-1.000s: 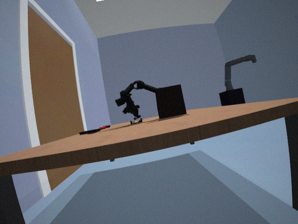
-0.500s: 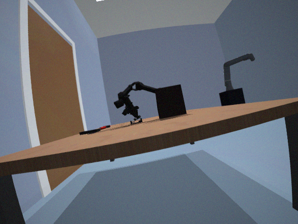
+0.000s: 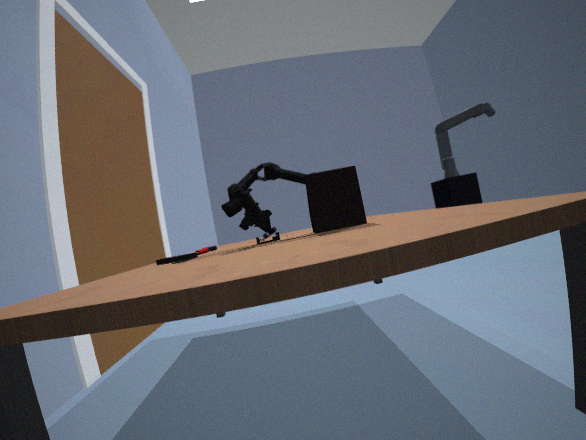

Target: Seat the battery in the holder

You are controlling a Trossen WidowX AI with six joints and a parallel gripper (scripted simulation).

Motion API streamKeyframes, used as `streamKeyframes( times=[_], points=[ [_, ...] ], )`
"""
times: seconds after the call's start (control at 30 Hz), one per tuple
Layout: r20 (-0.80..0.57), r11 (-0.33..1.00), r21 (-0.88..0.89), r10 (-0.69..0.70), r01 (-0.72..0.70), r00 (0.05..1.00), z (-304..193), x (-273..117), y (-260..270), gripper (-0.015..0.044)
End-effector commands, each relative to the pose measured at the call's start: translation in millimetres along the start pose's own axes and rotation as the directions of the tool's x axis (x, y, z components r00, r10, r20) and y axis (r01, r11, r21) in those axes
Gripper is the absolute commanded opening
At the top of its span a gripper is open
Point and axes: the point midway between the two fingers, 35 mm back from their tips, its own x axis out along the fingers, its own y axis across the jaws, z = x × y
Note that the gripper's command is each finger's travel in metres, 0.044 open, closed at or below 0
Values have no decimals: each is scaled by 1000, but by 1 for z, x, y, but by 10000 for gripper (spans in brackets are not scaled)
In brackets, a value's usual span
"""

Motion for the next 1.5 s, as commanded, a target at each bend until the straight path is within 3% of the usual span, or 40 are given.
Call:
streamKeyframes(
  times=[0.0, 1.47],
  points=[
    [-26, 1000, 4, 6, -6, 1000, 1, 2, 1, 68],
    [-80, 1000, 6, 0, 1, 997, 21, -1, 0, 68]
  ],
)
